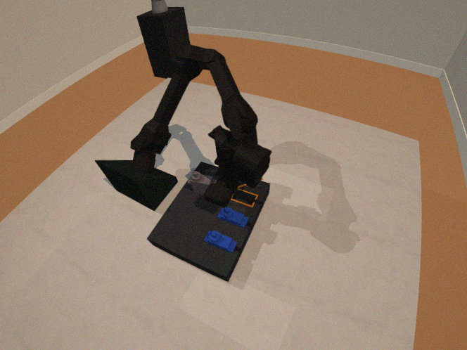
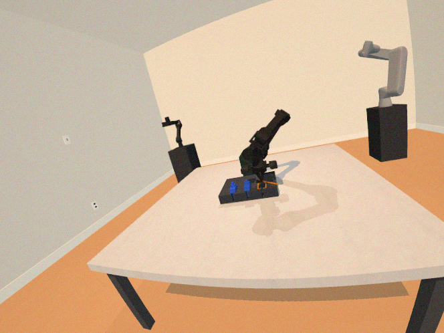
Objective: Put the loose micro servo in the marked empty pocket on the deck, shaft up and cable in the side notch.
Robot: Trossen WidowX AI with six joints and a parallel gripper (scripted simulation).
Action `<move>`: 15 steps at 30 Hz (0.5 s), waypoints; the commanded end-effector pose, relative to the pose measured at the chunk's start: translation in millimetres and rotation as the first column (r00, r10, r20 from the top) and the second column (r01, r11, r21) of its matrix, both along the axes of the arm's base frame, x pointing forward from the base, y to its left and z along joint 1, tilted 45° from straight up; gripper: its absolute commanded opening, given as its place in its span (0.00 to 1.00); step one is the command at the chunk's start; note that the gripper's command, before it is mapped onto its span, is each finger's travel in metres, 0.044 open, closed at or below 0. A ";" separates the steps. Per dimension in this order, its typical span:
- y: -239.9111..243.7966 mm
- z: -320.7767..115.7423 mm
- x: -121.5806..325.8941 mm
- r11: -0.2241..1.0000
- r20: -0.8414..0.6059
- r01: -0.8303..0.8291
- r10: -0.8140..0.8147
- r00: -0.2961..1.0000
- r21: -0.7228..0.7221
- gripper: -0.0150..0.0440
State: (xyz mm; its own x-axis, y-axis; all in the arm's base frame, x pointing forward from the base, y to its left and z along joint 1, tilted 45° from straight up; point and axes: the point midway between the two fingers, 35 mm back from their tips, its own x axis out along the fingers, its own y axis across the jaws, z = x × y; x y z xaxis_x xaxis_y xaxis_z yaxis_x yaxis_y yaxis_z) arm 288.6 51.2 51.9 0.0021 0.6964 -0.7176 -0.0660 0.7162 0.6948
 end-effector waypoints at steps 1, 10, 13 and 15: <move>6.3 7.7 -0.5 1.000 0.004 0.002 -0.002 1.000 0.005 0.25; 16.7 18.0 -2.0 1.000 0.004 0.001 -0.002 1.000 0.007 0.25; 20.2 21.4 -2.7 1.000 0.004 0.001 -0.001 1.000 0.008 0.25; 22.6 23.7 -3.2 1.000 0.004 0.001 -0.001 1.000 0.008 0.25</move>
